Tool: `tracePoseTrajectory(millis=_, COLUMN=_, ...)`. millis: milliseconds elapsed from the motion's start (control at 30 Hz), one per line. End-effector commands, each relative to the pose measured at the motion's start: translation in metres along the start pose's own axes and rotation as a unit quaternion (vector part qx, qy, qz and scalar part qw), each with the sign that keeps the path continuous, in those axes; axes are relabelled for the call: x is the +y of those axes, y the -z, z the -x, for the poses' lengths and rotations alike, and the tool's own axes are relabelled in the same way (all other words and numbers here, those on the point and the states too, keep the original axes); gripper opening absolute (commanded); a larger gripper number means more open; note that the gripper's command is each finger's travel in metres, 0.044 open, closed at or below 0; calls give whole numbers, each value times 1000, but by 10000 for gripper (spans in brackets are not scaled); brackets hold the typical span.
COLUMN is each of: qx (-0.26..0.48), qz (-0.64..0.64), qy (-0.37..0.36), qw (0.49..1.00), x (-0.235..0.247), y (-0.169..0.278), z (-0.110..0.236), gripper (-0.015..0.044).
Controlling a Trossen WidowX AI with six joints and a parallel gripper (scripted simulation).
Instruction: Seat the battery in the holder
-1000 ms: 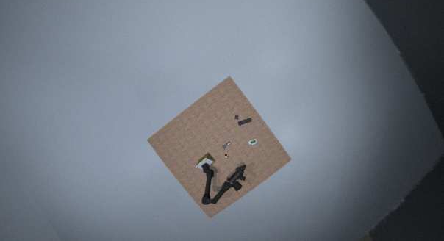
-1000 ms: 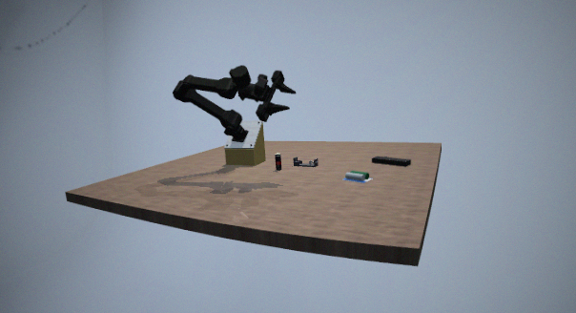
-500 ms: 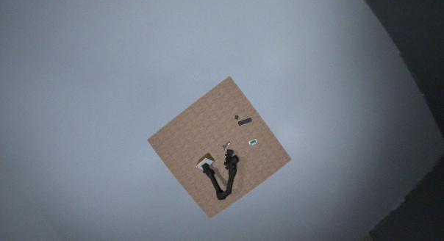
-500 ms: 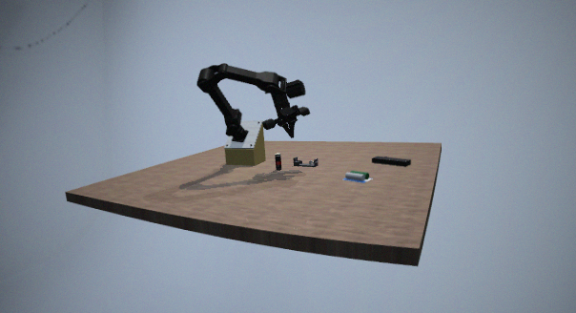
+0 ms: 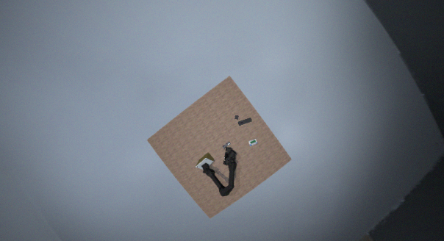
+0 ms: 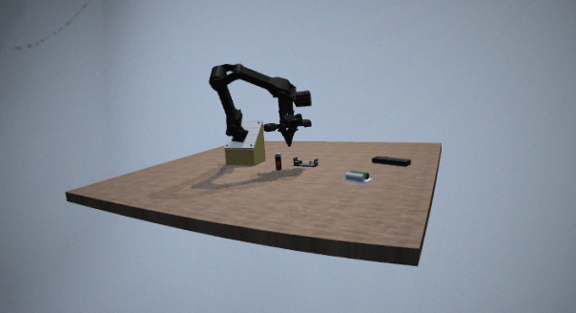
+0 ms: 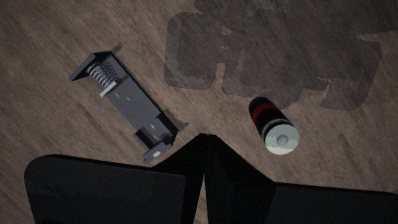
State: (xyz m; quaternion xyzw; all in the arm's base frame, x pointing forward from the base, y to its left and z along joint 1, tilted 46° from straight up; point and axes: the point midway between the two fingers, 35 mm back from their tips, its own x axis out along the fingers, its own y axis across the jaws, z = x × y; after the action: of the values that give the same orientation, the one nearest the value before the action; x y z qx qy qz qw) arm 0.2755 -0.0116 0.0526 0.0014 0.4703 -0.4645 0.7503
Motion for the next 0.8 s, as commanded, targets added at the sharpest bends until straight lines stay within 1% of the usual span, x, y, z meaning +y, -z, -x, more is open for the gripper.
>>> tracePoseTrajectory(millis=0, qx=2, qz=8, qy=10, qw=1000, x=-5, y=4, z=-30, gripper=0)
tracePoseTrajectory(millis=67, qx=1, qz=8, qy=11, qw=1000, x=-8, y=4, z=-44, gripper=0)
tracePoseTrajectory(millis=133, qx=0, qz=8, qy=12, qw=1000, x=-9, y=5, z=-49, gripper=0)
tracePoseTrajectory(millis=767, qx=1, qz=8, qy=12, qw=1000, x=-36, y=1, z=-48, gripper=0)
